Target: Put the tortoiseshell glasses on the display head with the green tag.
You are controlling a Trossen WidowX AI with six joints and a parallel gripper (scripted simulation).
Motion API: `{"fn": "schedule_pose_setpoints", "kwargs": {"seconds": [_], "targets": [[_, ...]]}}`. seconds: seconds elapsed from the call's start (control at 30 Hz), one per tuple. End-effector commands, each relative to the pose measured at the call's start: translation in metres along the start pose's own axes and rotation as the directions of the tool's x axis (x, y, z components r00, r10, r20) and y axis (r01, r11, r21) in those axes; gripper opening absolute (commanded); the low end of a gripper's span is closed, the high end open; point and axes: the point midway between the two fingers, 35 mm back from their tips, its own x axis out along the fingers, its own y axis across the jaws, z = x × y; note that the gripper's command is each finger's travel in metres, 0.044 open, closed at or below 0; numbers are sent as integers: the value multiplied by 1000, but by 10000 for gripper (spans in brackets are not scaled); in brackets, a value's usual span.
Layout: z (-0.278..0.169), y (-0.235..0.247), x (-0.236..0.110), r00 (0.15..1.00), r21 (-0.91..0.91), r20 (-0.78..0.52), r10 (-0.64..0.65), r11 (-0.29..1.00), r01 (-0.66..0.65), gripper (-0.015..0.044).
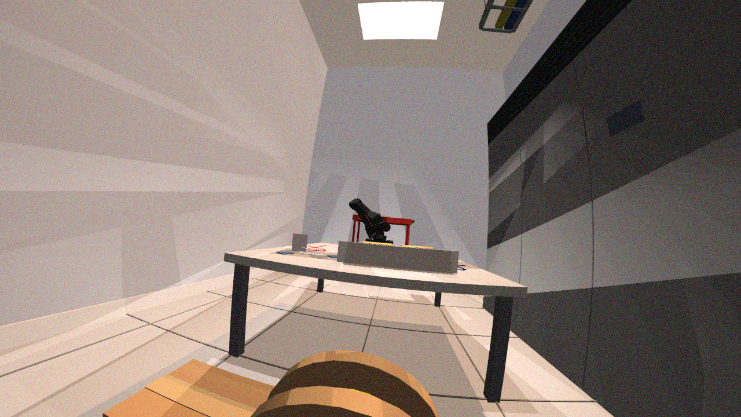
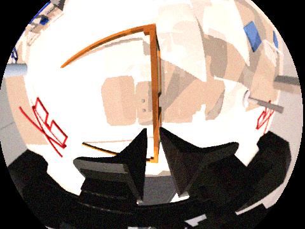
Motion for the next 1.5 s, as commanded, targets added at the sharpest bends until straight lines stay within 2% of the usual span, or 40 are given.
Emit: {"fn": "schedule_pose_setpoints", "kwargs": {"seconds": [0.0, 0.27, 0.47, 1.0, 1.23, 1.47], "targets": [[0, 0, 0, 1000, 1, 0, 1, 1000, -1, 53], [0, 0, 0, 1000, 1, 0, 1, 1000, -1, 0], [1, 0, -3, 1000, 0, 0, 1, 1000, -1, 0], [-3, 5, -96, 1000, -9, -4, 1, 1000, -1, 0], [-5, 7, -100, 1000, 17, 4, -6, 1000, 6, 0], [-3, 20, -105, 997, 188, 60, -44, 982, 32, 0]]}}
